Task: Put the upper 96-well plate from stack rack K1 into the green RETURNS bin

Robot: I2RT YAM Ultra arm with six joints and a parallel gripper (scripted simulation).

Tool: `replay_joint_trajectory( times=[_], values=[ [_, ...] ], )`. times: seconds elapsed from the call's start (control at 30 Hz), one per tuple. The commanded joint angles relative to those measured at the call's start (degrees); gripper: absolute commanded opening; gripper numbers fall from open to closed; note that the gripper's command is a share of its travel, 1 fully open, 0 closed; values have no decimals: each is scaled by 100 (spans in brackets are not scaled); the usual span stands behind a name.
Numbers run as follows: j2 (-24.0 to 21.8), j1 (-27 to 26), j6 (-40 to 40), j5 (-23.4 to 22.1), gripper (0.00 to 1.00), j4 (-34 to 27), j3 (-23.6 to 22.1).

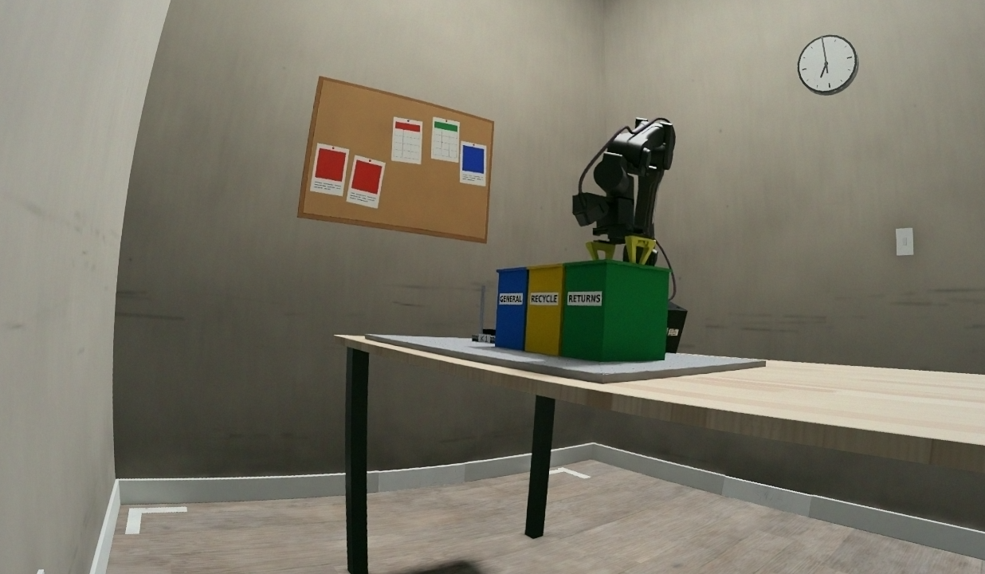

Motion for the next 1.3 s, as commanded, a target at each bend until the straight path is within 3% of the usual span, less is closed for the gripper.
replay_joint_trajectory(
  times=[0.0, 0.53, 0.57, 1.07, 1.13, 1.27],
  values=[
    [-57, -24, 1, 28, 99, 49, -6],
    [-57, -24, 1, 28, 99, 49, -6],
    [-57, -24, 1, 28, 82, 49, -6],
    [-167, -59, -7, 66, 82, 38, -91],
    [-198, -98, -48, 58, 82, -120, 172],
    [-232, -116, -74, 44, 82, -217, 233]
  ],
)
